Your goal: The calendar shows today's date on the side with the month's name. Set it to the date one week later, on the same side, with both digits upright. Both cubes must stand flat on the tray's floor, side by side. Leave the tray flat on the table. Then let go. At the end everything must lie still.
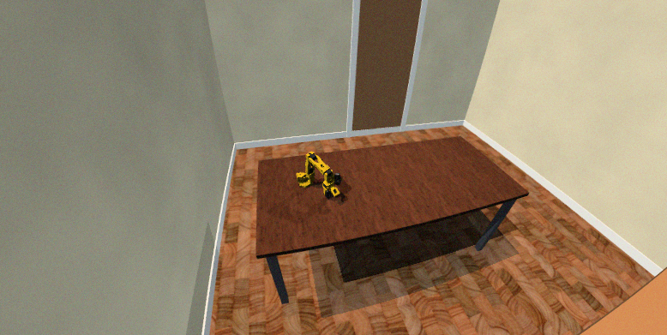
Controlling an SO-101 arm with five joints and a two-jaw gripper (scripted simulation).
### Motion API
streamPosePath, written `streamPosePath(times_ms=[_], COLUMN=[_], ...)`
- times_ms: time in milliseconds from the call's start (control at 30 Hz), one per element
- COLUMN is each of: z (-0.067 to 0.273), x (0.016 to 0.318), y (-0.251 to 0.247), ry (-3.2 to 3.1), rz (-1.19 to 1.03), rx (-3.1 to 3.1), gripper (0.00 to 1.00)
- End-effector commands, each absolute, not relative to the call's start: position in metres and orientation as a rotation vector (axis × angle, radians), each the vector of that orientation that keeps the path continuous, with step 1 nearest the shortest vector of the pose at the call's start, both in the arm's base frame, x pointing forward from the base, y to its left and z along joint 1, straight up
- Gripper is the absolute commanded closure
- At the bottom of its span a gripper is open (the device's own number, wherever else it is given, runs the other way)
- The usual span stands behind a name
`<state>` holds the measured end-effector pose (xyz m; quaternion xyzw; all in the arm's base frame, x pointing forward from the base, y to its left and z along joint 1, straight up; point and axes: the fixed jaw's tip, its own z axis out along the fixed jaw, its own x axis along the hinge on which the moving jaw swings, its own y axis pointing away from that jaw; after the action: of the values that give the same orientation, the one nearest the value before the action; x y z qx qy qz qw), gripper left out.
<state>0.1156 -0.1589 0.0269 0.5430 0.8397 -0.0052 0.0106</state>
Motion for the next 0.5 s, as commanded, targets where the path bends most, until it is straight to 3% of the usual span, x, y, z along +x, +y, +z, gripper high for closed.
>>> streamPosePath(times_ms=[0, 467], z=[0.029, 0.0243], x=[0.1163, 0.1164], y=[-0.1636, -0.1637], ry=[2.58, 2.58], rz=[-0.033, -0.033], rx=[1.705, 1.705], gripper=[1.0, 1.0])
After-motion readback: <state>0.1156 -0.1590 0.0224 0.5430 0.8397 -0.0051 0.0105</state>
